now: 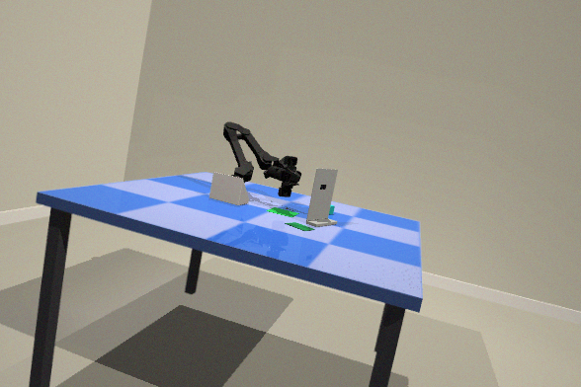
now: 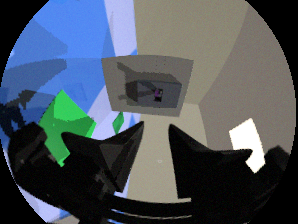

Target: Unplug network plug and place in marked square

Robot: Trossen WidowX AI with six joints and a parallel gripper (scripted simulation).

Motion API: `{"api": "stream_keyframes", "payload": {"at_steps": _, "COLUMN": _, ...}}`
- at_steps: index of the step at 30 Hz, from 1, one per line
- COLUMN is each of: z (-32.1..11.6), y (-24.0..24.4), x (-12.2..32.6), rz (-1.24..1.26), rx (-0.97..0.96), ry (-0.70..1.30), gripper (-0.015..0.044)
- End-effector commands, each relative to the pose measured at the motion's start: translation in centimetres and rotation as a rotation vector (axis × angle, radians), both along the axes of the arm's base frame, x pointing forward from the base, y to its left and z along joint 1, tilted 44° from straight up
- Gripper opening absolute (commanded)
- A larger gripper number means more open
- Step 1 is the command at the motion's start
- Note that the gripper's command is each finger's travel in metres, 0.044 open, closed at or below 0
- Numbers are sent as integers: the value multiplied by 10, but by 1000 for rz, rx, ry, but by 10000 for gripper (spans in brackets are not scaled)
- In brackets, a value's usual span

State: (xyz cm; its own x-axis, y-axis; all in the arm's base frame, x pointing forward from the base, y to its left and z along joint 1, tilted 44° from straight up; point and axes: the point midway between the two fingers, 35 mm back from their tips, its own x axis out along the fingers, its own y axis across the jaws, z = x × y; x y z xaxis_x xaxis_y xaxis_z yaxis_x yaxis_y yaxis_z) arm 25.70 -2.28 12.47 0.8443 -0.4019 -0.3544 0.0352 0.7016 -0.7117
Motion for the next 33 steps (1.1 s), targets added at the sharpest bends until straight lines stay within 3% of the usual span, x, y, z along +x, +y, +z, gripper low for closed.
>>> {"api": "stream_keyframes", "payload": {"at_steps": 1, "z": 0, "y": -1, "x": 7, "rz": 3, "rx": -4, "ry": 1, "gripper": 156}}
{"api": "stream_keyframes", "payload": {"at_steps": 33, "z": -10, "y": -15, "x": 61, "rz": 4, "rx": -6, "ry": -3, "gripper": 156}}
